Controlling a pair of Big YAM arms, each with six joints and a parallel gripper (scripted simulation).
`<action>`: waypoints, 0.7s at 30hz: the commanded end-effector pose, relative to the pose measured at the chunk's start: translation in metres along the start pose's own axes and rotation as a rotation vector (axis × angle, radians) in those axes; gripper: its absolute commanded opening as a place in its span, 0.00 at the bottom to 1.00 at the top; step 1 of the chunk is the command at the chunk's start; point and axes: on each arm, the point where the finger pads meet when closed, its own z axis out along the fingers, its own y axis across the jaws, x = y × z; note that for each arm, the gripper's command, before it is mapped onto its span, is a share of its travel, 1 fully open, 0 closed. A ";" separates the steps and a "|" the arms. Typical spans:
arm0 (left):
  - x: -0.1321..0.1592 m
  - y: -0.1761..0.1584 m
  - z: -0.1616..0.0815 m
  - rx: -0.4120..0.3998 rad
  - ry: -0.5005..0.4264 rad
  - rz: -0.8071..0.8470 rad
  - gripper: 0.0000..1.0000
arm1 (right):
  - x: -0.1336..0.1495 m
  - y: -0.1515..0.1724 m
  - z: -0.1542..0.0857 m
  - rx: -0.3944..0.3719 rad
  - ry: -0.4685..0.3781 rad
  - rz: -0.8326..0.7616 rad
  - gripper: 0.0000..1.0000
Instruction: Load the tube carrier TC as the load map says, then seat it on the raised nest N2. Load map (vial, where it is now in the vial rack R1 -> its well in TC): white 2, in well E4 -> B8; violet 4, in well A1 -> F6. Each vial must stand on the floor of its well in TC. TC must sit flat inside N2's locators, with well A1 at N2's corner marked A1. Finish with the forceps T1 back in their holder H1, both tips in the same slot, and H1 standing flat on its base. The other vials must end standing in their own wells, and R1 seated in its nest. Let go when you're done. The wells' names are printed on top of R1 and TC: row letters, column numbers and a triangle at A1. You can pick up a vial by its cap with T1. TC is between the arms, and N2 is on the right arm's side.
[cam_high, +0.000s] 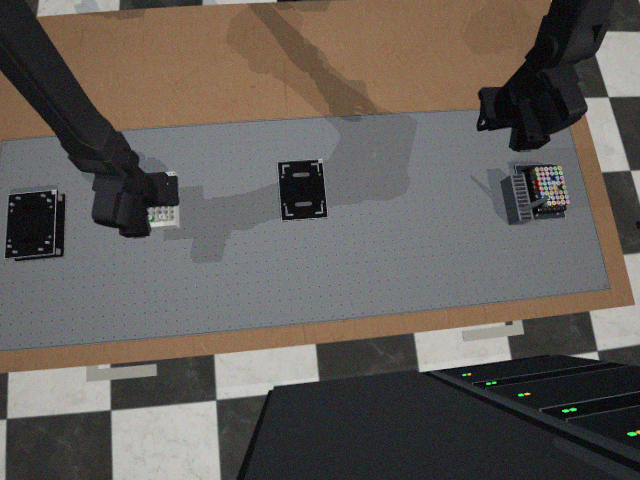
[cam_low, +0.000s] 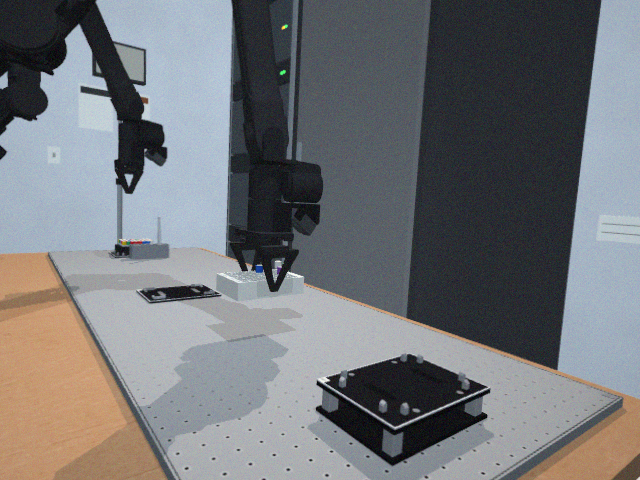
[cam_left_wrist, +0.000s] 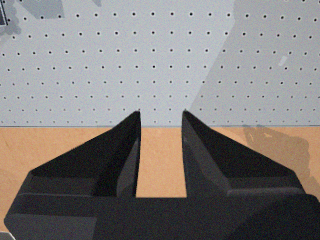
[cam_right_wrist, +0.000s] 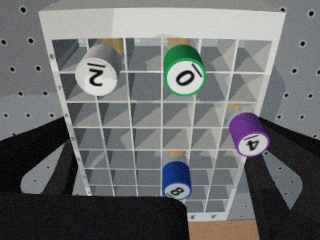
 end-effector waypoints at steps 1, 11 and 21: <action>-0.010 0.001 -0.004 -0.006 -0.020 -0.004 0.25 | -0.010 -0.011 -0.004 0.006 -0.011 -0.011 0.00; -0.010 0.001 -0.004 -0.006 -0.020 -0.004 0.25 | -0.008 -0.028 -0.001 0.005 -0.003 -0.010 0.00; -0.010 0.001 -0.004 -0.006 -0.020 -0.004 0.25 | -0.007 -0.041 0.000 0.004 0.002 -0.010 0.00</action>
